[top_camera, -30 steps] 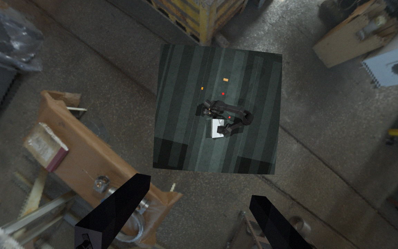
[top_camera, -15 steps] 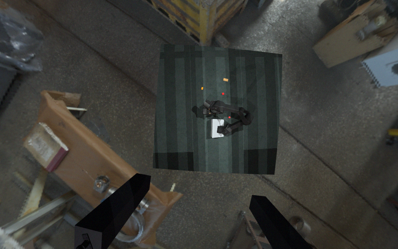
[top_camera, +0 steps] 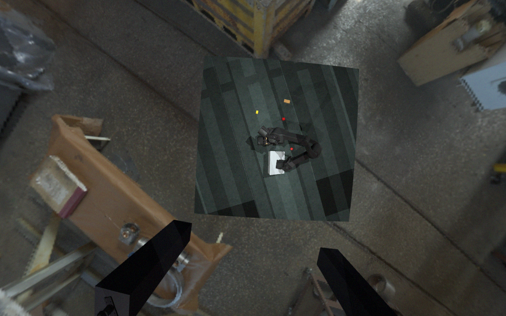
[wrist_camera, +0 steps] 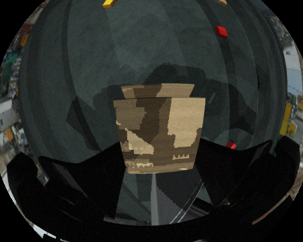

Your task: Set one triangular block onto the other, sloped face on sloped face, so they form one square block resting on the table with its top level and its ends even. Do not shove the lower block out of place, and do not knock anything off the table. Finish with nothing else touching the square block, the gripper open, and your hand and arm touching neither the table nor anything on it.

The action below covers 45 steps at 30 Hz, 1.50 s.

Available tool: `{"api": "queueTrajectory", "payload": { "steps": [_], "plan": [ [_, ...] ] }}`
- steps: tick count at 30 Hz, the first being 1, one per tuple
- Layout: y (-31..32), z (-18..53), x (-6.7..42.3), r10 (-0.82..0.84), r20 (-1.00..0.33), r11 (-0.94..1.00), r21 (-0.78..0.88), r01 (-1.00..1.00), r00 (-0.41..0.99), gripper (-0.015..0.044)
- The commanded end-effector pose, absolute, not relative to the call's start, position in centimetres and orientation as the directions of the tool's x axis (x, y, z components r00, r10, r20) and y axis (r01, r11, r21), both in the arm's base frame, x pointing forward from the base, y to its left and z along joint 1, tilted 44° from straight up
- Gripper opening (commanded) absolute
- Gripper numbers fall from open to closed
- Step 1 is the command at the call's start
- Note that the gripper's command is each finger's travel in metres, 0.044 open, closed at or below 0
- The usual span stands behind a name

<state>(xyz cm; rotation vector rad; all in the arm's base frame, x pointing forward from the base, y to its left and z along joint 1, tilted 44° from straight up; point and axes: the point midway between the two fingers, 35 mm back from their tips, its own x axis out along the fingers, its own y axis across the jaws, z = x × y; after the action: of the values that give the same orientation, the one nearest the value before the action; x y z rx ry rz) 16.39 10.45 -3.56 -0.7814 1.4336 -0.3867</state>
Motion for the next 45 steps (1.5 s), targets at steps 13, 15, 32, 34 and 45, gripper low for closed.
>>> {"api": "queueTrajectory", "payload": {
  "steps": [13, 15, 32, 34, 45],
  "plan": [
    [9.8, -4.3, 17.0, -0.674, -0.726, 0.695, -0.686, -0.216, 0.137, 0.0000],
    [9.7, -4.4, 17.0, -0.674, -0.726, 0.695, -0.686, -0.216, 0.137, 0.0000],
    [9.4, -4.8, 17.4, -0.675, -0.725, 0.694, -0.687, -0.216, 0.138, 0.0000],
    [9.4, -4.8, 17.4, -0.675, -0.725, 0.694, -0.687, -0.216, 0.138, 0.0000],
    [9.3, -4.8, 17.4, -0.674, -0.725, 0.694, -0.686, -0.218, 0.138, 0.0000]
  ]
}}
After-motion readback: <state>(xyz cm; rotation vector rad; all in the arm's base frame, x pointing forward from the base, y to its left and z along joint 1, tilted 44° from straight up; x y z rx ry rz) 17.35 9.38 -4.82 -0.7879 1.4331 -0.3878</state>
